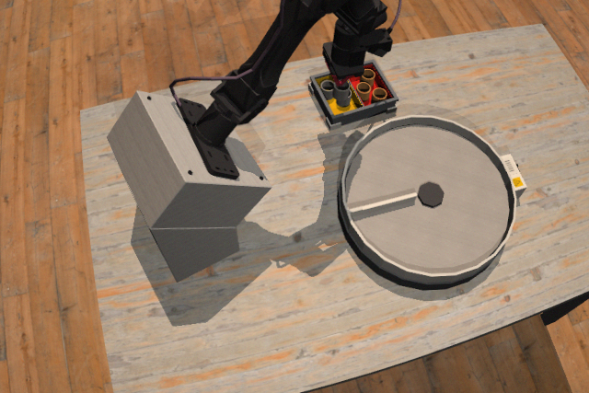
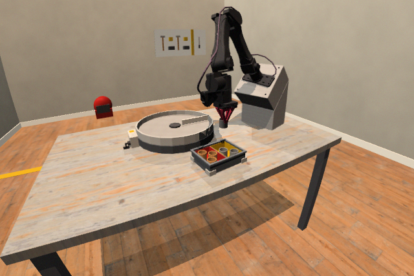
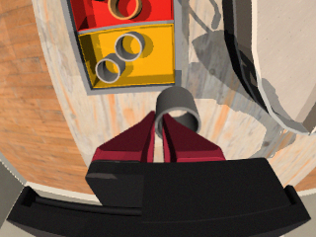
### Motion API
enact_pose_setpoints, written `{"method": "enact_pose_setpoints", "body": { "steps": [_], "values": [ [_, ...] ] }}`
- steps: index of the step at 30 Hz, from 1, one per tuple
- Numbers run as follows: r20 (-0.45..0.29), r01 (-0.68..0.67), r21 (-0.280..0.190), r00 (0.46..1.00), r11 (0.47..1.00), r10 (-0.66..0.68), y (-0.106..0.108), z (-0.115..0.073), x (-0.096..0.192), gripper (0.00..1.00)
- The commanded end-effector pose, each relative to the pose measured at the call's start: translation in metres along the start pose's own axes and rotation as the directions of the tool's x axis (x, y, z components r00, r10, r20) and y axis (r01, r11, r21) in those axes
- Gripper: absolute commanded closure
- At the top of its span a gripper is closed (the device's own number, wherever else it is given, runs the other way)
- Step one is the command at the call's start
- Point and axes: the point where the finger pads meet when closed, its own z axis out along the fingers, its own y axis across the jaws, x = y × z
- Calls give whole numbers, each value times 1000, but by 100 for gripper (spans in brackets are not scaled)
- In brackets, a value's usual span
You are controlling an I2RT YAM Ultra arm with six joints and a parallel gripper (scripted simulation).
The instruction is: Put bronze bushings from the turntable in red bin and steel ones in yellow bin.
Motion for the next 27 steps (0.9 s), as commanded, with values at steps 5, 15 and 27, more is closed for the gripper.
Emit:
{"method": "enact_pose_setpoints", "body": {
  "steps": [5, 15, 27],
  "values": [
    [20, 129, 35, 991, 991, -130, 21, -5, -12, 100],
    [40, 162, 28, 986, 986, -163, 30, -11, -18, 100],
    [41, 160, 28, 986, 987, -161, 31, -9, -18, 100]
  ]
}}
